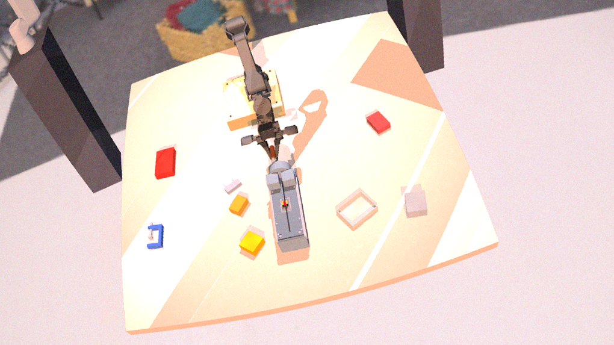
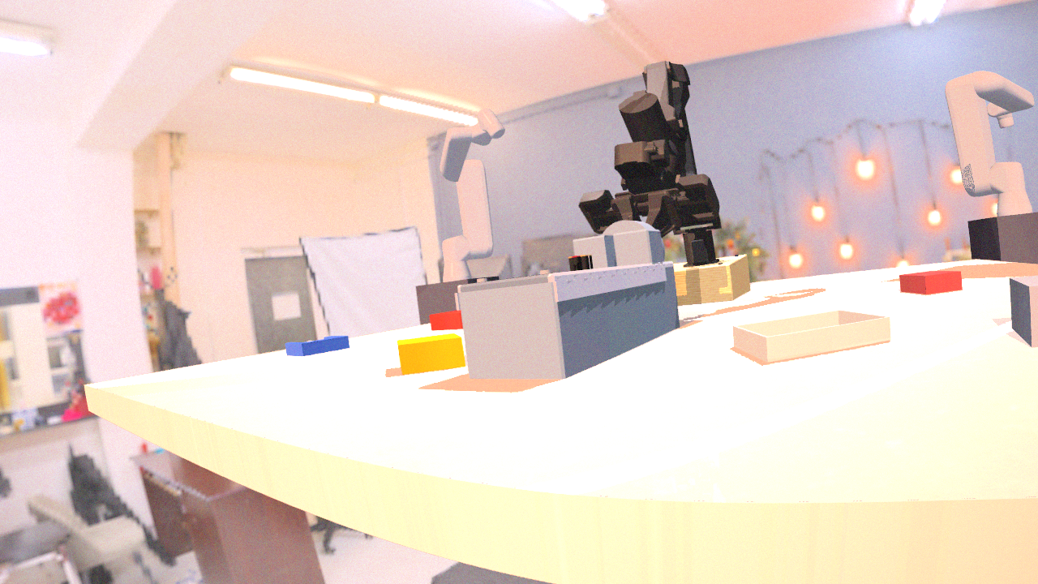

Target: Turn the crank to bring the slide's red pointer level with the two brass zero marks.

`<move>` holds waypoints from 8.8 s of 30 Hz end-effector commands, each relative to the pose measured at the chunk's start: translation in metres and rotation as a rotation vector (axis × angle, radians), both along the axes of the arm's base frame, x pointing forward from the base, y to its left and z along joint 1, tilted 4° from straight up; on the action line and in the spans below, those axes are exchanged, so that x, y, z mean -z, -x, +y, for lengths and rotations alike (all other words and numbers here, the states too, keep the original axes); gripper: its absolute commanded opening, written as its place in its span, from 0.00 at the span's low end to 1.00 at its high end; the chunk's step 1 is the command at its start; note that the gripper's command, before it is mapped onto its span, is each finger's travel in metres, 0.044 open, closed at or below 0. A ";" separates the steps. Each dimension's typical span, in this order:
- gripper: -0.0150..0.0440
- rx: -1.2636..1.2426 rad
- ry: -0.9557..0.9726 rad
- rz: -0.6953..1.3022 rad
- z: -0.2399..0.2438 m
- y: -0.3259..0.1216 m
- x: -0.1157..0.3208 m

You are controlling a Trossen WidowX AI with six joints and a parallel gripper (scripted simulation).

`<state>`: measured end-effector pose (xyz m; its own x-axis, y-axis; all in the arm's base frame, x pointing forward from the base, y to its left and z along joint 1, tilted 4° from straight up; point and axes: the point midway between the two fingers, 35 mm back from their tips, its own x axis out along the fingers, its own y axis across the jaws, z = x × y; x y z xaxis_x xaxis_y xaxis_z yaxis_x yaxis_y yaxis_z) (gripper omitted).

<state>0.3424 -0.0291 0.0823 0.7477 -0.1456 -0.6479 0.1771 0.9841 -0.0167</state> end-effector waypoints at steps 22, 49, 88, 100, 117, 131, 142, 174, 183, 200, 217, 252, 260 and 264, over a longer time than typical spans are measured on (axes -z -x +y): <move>0.25 -0.019 -0.011 -0.009 0.018 -0.003 -0.003; 0.25 -0.020 -0.013 -0.009 0.029 -0.005 0.004; 0.25 -0.020 -0.013 -0.009 0.029 -0.005 0.006; 0.25 -0.020 -0.013 -0.009 0.029 -0.005 0.006; 0.25 -0.020 -0.013 -0.009 0.029 -0.005 0.006; 0.25 -0.020 -0.013 -0.009 0.029 -0.005 0.006; 0.25 -0.020 -0.013 -0.009 0.029 -0.005 0.006; 0.25 -0.020 -0.013 -0.009 0.029 -0.005 0.006; 0.25 -0.020 -0.013 -0.009 0.029 -0.005 0.006; 0.25 -0.016 -0.007 -0.009 0.028 -0.005 0.006; 0.74 -0.016 -0.007 -0.009 0.028 -0.005 0.006; 1.00 -0.012 -0.013 -0.001 0.025 -0.016 -0.106; 1.00 0.008 -0.027 -0.002 0.008 -0.060 -0.117; 1.00 0.017 -0.034 -0.004 -0.002 -0.082 -0.119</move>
<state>0.4089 -0.0247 0.2001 0.7487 -0.1393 -0.6481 0.1939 0.9809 0.0133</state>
